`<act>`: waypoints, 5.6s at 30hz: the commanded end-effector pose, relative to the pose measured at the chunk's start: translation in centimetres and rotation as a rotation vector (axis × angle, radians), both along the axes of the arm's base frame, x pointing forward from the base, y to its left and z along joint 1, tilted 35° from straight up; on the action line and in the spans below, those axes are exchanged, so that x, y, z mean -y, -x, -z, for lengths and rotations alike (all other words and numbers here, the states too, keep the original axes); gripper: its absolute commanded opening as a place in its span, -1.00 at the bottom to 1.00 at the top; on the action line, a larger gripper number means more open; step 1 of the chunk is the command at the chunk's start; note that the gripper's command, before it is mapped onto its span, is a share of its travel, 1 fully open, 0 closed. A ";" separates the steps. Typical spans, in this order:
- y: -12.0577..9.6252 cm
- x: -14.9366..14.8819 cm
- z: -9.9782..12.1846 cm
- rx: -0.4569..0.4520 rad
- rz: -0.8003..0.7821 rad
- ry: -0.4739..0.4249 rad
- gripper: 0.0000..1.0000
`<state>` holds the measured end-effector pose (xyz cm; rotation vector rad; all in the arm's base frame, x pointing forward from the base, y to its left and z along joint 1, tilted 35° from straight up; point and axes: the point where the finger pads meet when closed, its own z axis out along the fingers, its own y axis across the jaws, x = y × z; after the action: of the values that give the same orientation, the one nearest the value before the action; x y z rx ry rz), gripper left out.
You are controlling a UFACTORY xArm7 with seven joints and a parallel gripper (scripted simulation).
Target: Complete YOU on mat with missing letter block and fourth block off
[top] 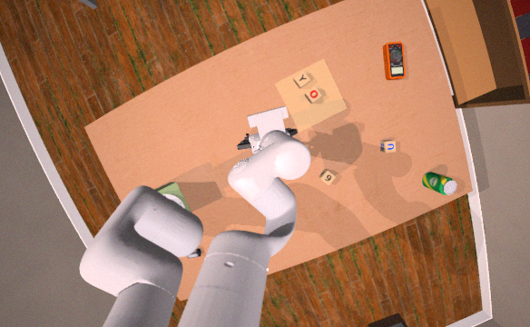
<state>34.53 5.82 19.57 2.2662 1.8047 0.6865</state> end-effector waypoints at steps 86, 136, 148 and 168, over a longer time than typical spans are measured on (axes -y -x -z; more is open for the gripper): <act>-19.4 -3.2 -13.0 0.148 -0.064 0.296 1.00; -20.1 3.4 -14.1 0.148 -0.066 0.298 1.00; -20.1 3.4 -14.1 0.148 -0.066 0.298 1.00; -24.4 11.6 -16.8 0.097 0.035 0.281 1.00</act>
<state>56.62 -1.83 34.92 1.9840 1.7299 0.5092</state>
